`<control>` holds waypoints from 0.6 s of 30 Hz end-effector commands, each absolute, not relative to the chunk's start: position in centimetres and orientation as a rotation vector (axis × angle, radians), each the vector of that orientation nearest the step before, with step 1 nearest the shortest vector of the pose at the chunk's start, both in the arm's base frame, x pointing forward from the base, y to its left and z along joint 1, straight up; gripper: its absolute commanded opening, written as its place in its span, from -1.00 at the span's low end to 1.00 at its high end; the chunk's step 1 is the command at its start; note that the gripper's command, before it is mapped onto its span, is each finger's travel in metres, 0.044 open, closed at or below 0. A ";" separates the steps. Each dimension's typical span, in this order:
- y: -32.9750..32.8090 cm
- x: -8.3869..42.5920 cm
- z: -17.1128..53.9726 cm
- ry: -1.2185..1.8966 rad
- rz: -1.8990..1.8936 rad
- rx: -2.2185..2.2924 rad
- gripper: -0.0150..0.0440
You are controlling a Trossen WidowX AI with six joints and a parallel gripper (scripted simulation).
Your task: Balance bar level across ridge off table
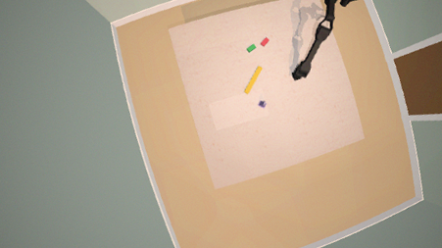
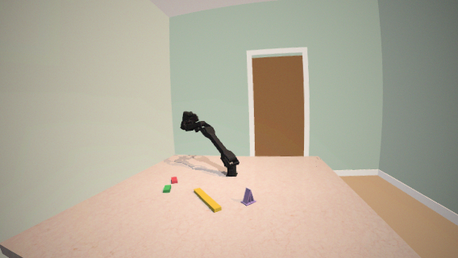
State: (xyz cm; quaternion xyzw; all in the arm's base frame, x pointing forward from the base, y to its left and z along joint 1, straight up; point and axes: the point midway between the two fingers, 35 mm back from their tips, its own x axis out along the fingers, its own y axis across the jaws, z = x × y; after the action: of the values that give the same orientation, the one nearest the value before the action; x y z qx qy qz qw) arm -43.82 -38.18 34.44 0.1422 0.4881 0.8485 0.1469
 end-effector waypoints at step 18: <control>-44.0 -38.5 33.2 1.148 2.793 0.220 0.58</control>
State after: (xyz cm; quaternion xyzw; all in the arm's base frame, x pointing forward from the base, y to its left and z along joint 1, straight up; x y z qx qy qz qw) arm -40.20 -42.29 33.51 0.0893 0.4065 0.9056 0.0817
